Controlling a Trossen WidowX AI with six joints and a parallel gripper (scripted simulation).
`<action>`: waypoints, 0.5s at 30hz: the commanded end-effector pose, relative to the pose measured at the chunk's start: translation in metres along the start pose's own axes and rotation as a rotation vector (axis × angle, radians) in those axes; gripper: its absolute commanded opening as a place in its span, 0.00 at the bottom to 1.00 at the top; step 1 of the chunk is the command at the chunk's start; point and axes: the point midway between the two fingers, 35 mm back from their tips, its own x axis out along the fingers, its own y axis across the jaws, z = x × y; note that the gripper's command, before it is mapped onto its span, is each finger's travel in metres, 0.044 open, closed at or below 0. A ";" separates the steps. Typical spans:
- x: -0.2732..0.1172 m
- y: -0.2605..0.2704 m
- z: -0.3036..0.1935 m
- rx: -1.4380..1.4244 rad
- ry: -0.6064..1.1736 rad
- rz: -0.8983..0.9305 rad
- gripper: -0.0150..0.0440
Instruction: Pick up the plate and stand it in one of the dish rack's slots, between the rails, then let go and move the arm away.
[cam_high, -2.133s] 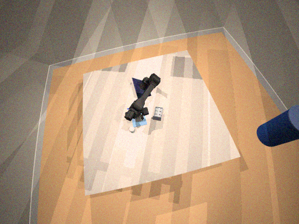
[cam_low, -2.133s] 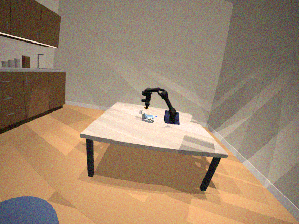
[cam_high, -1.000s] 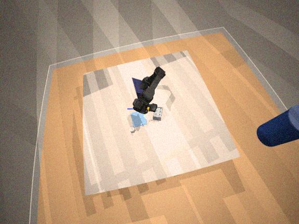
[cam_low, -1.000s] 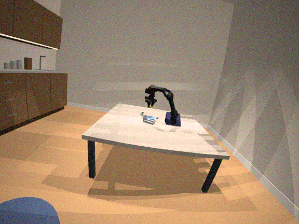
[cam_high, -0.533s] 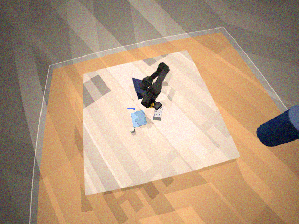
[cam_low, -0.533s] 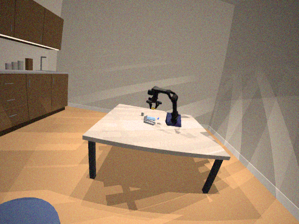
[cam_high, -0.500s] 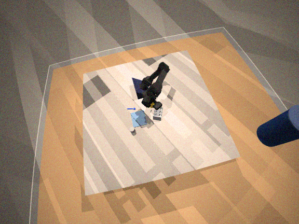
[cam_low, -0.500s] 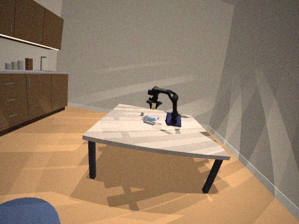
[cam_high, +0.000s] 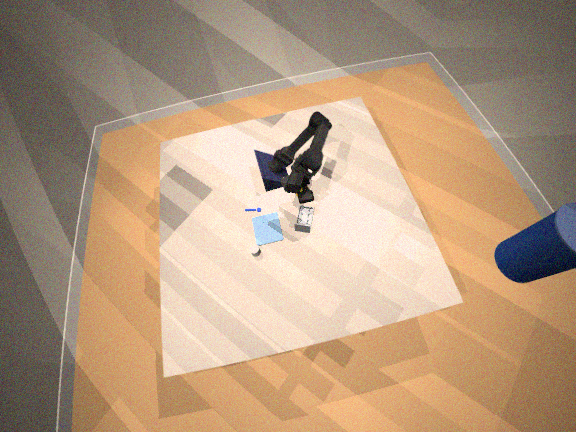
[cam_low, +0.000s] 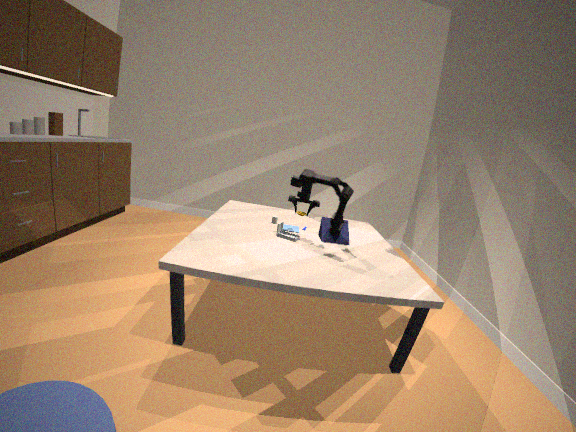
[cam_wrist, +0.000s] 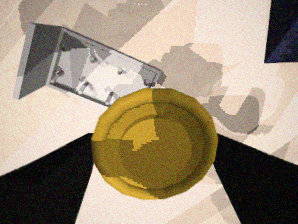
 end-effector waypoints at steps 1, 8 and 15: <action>0.003 -0.013 -0.012 0.142 0.008 0.001 0.25; 0.009 -0.035 -0.029 0.377 0.016 -0.001 0.25; 0.010 -0.037 -0.031 0.399 0.017 -0.001 0.25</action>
